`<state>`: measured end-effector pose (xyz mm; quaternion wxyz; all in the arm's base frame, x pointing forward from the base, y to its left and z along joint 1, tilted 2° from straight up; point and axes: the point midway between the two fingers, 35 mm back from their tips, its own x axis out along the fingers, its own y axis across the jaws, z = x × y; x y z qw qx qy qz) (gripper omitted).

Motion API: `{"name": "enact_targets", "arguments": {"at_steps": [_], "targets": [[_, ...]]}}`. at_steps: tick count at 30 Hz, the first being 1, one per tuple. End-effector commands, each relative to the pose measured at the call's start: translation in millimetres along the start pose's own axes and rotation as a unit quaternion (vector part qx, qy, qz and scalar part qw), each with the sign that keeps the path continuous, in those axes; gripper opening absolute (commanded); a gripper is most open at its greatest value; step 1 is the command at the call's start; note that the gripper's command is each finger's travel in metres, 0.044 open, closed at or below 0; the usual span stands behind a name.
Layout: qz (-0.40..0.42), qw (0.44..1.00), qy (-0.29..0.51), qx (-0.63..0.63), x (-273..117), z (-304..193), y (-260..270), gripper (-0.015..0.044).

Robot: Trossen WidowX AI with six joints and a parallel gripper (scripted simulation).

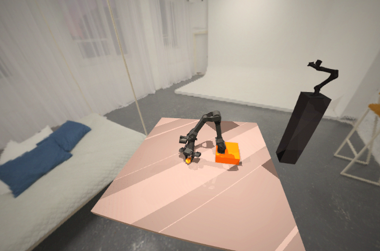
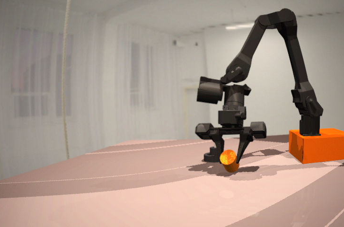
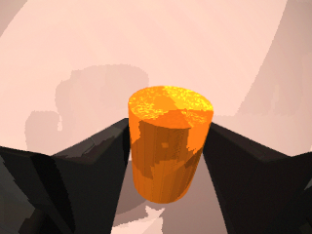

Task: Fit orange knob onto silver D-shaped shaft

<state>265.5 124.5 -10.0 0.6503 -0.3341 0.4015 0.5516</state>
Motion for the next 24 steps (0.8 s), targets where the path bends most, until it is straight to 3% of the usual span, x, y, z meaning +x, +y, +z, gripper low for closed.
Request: {"name": "enact_targets", "arguments": {"at_steps": [1,24], "targets": [[-0.001,0.999,-0.032,-0.003,-2.3,-3.7,0.7,0.0179],[-0.002,0.974,-0.227,-0.003,-10.6,-29.0,1.2,0.0179]]}}
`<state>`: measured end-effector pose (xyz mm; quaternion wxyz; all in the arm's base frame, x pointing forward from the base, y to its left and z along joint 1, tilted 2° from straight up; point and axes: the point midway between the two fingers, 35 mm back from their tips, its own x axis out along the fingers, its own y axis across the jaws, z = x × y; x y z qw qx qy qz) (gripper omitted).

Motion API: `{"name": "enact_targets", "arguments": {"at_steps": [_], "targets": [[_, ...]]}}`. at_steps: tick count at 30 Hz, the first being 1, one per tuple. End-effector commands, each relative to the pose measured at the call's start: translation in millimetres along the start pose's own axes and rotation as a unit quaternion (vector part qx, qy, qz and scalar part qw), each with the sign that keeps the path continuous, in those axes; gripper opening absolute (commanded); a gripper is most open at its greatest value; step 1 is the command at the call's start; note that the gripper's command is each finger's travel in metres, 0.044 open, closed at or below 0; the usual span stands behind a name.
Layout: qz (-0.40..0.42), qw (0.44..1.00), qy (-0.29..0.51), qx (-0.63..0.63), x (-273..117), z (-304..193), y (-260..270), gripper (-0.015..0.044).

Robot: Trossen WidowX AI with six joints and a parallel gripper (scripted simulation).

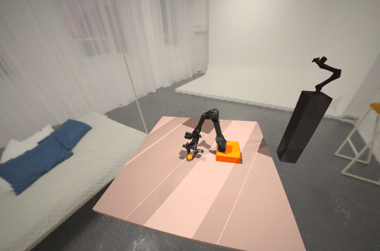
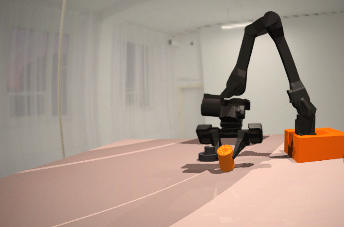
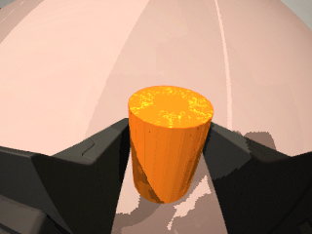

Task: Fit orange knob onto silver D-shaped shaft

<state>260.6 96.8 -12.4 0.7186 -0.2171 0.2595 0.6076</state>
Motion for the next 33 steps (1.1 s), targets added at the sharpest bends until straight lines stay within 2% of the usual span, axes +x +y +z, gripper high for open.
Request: {"name": "enact_targets", "arguments": {"at_steps": [1,8,15,18,33], "targets": [[0.000,0.999,-0.033,-0.001,-1.7,-3.6,1.2,0.0179],[0.000,0.996,-0.093,-0.001,-5.4,-10.8,1.6,0.0179],[-0.001,0.997,-0.076,-0.001,-7.8,-11.1,1.4,0.0179],[0.000,0.997,-0.079,0.000,-6.4,-9.9,1.6,0.0258],[0.000,0.997,-0.079,0.000,-6.4,-9.9,1.6,0.0260]]}}
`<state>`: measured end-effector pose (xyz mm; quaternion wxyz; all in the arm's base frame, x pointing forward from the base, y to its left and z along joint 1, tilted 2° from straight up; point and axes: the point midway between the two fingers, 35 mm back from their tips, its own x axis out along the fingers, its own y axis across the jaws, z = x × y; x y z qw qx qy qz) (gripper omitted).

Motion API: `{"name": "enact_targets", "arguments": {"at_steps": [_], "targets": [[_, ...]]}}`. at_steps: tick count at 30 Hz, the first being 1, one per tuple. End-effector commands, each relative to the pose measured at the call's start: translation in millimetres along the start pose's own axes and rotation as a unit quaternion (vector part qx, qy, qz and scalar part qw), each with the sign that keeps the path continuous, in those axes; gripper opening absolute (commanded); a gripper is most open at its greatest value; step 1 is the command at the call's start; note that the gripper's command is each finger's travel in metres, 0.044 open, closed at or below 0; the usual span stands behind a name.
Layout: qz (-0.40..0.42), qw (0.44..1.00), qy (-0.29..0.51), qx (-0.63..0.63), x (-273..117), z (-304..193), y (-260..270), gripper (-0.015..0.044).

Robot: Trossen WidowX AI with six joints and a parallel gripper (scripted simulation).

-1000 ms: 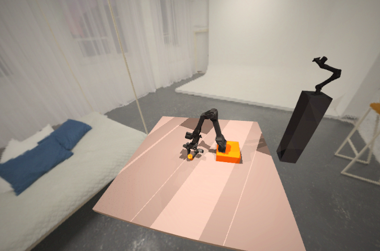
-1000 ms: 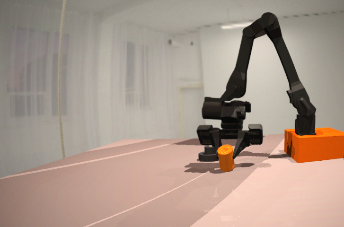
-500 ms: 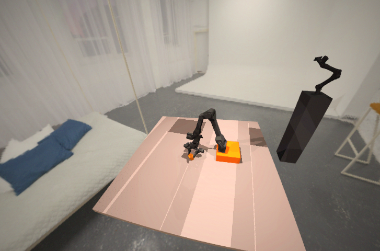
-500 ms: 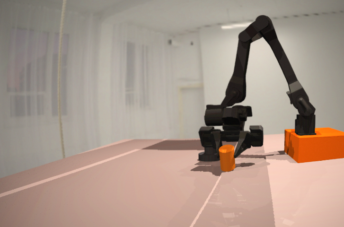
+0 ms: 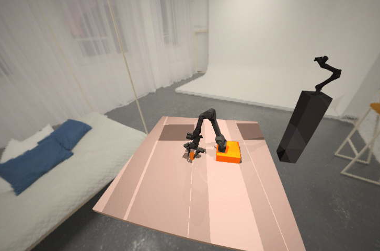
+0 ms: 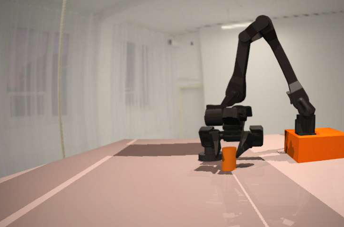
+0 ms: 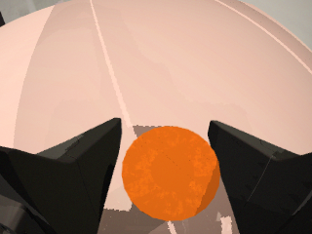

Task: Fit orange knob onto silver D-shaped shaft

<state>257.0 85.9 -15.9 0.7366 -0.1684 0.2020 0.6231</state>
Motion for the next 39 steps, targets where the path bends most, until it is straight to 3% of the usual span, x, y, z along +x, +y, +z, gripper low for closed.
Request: {"name": "enact_targets", "arguments": {"at_steps": [1,9,16,22,28,32,34,39], "targets": [[0.000,1.000,0.000,0.000,0.1,0.0,-0.1,0.0260],[0.000,1.000,0.000,0.000,0.1,0.0,-0.1,0.0260],[0.000,1.000,0.000,0.000,0.1,0.0,-0.1,0.0440],[0.000,1.000,0.000,0.000,-1.0,1.8,-0.5,0.0440],[0.000,1.000,0.000,0.000,-37.4,60.7,-2.3,0.0440],[0.000,1.000,0.000,0.000,-42.2,68.4,-0.9,0.0440],[0.011,0.999,0.029,0.006,-39.3,67.3,-0.1,0.0440],[0.054,0.965,0.256,0.028,-33.3,65.2,4.1,0.0440]]}}
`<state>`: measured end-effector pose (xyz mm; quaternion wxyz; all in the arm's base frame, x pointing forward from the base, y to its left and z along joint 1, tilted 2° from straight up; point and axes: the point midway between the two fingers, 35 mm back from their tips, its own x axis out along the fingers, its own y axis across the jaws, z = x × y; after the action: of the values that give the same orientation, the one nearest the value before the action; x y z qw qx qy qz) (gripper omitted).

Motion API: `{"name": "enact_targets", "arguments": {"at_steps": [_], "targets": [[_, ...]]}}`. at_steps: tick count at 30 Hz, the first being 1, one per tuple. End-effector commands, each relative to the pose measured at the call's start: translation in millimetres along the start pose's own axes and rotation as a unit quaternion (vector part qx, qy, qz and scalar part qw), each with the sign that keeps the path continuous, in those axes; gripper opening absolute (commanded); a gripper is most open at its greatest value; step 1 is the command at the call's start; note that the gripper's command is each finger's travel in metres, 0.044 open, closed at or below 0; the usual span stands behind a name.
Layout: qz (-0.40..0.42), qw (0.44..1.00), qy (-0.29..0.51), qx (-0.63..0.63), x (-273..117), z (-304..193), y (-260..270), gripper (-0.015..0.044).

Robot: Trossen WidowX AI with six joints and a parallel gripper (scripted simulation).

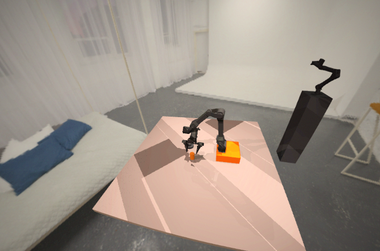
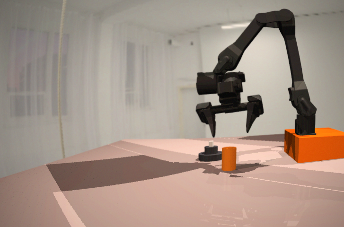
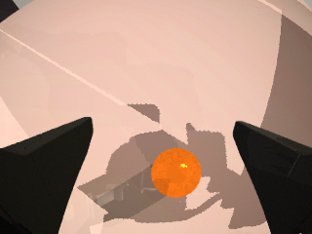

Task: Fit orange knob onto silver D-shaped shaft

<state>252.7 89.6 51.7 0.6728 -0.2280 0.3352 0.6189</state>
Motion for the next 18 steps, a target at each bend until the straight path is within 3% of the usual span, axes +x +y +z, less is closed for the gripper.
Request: {"name": "enact_targets", "arguments": {"at_steps": [1,6,18], "targets": [[0.001,0.988,0.157,0.005,-5.6,5.9,-0.2,0.0440],[-0.052,0.939,0.341,-0.001,-29.0,18.7,-1.7,0.0440],[-0.055,0.936,0.347,-0.002,-31.1,18.4,-2.1,0.0440]]}}
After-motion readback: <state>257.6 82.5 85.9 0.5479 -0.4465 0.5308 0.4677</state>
